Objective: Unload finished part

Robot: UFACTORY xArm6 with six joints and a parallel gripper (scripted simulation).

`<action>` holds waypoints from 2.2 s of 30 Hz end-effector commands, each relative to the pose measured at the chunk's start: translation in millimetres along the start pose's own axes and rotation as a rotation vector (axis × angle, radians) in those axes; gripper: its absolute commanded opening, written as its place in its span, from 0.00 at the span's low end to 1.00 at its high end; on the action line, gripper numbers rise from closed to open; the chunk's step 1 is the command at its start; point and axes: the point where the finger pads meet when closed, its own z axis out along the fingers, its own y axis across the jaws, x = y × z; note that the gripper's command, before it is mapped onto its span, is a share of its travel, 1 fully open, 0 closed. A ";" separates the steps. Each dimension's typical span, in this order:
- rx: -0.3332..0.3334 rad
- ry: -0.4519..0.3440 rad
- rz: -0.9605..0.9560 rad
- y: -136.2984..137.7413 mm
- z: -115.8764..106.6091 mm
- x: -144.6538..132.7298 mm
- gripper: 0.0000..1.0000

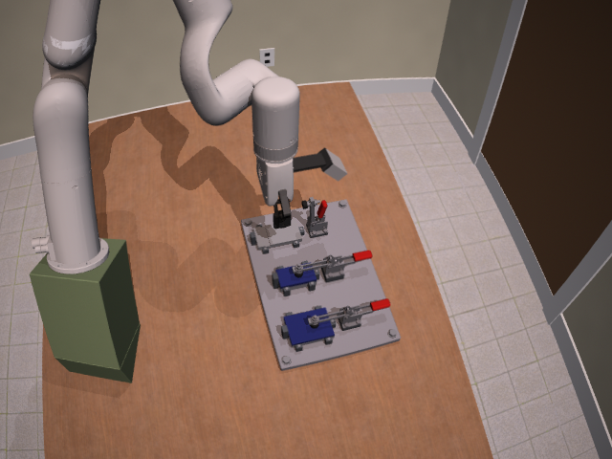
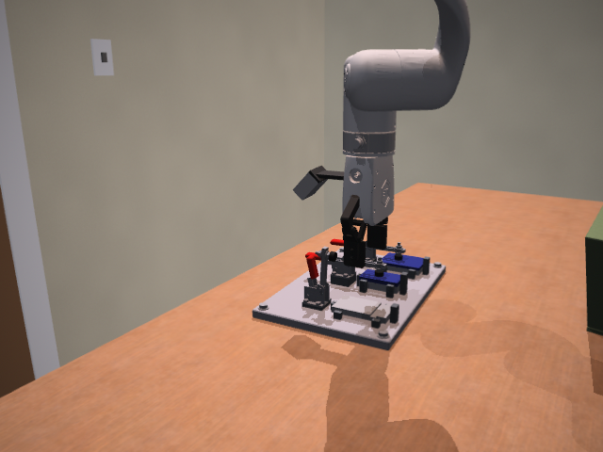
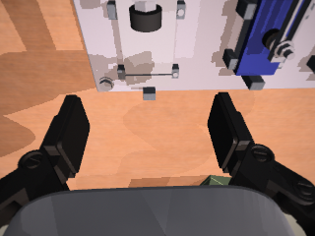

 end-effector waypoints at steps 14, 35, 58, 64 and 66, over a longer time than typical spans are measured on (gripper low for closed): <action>0.000 0.003 0.000 -0.2 40.6 1.2 1.00; 0.000 0.003 0.000 -0.2 53.8 1.2 1.00; 0.000 0.002 0.000 -0.2 53.8 1.7 1.00; 0.000 0.002 0.000 -0.3 53.8 2.0 1.00; 0.000 0.002 0.000 -0.3 53.8 2.1 1.00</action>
